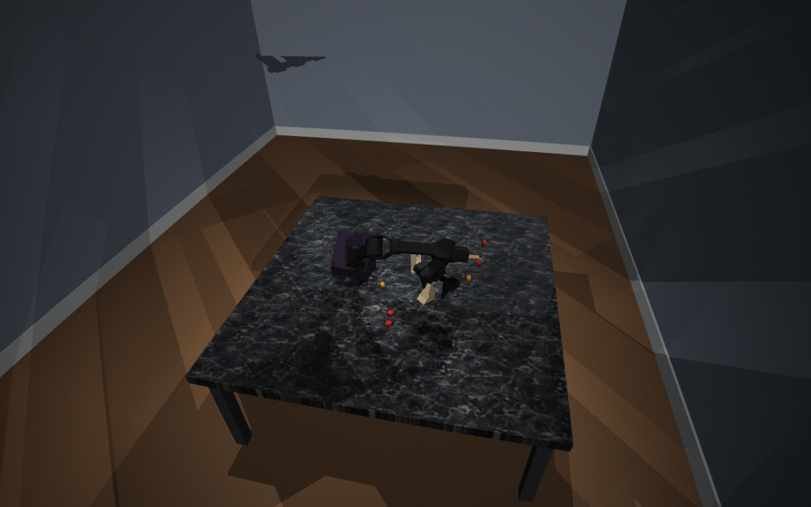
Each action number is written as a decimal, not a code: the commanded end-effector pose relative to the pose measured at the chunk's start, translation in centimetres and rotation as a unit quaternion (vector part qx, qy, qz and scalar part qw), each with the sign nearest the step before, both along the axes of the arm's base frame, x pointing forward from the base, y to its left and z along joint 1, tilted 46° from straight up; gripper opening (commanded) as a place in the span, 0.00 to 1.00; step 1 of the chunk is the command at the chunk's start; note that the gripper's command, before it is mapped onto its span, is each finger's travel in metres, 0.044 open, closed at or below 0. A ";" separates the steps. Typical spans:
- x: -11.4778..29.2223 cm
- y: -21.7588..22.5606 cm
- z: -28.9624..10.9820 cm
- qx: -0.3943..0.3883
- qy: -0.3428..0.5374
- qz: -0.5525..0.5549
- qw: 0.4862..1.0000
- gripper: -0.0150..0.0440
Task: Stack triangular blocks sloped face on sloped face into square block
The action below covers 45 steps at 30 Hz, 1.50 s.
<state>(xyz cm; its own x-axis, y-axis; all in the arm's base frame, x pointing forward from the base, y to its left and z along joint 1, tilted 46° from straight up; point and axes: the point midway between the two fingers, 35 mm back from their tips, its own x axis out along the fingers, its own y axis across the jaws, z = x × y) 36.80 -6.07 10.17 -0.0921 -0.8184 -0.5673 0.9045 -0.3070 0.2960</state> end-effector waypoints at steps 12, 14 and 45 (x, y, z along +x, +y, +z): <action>-1.9 8.0 -5.4 -0.067 -0.108 -0.057 0.990 1.00; -1.9 8.0 -5.4 -0.067 -0.108 -0.057 0.990 1.00; -2.0 3.7 -7.1 -0.069 -0.086 -0.078 0.991 1.00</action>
